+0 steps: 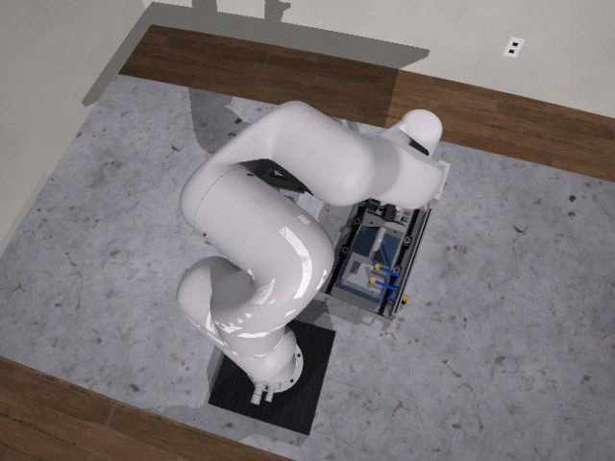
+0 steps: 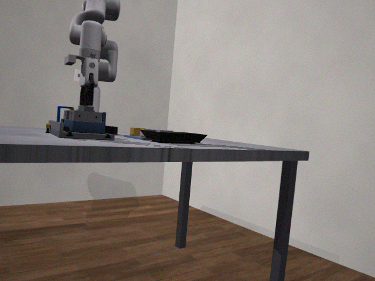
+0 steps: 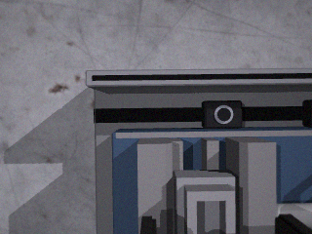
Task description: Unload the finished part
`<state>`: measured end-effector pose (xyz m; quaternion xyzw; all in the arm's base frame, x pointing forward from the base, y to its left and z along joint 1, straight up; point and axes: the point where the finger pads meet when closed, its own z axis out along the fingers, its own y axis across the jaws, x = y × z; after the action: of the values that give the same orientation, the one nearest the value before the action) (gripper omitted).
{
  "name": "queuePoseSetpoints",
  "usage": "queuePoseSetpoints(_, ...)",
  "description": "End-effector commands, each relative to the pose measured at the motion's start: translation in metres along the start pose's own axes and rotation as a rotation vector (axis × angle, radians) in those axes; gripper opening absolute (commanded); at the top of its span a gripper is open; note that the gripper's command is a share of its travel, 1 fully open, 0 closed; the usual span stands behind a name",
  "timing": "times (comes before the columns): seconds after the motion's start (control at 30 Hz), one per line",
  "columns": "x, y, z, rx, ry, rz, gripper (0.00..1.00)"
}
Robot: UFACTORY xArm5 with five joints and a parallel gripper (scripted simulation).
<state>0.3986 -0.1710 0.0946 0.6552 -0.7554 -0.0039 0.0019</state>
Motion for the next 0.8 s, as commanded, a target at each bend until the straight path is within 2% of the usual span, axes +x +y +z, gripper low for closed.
queuePoseSetpoints(0.0,0.0003,-0.0012,-0.0001,0.004,0.001,0.000,0.69)
queuePoseSetpoints(0.77,0.0003,-0.0012,0.0080,0.004,0.001,0.000,0.69)
